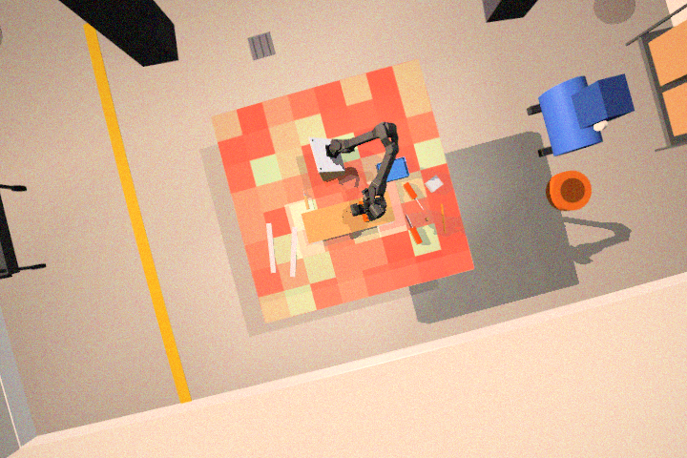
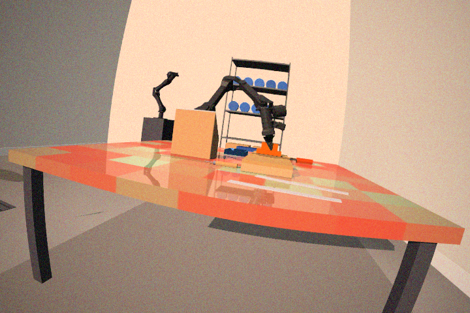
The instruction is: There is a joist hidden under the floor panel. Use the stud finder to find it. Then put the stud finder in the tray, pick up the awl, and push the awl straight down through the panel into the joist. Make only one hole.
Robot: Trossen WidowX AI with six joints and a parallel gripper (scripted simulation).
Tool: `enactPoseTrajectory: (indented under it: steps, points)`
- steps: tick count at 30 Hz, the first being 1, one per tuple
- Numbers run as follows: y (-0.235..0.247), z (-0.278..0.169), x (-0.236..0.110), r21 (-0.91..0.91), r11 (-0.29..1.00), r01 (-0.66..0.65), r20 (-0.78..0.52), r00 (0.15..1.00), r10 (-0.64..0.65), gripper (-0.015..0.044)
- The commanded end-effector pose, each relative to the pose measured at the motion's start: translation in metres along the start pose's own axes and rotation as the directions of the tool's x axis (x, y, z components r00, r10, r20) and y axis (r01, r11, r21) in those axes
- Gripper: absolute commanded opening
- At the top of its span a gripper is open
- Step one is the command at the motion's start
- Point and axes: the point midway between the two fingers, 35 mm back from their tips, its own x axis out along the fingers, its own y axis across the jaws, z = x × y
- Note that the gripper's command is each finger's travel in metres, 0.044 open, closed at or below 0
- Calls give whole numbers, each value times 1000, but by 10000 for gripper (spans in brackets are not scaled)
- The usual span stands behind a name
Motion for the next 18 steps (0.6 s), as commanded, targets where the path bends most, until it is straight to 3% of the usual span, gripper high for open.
enactPoseTrajectory:
  steps: [1,18]
  points:
    - [9,0,0,-4,1000,-2,-1,1000,2,0]
    - [35,0,0,-4,1000,-3,-1,1000,3,0]
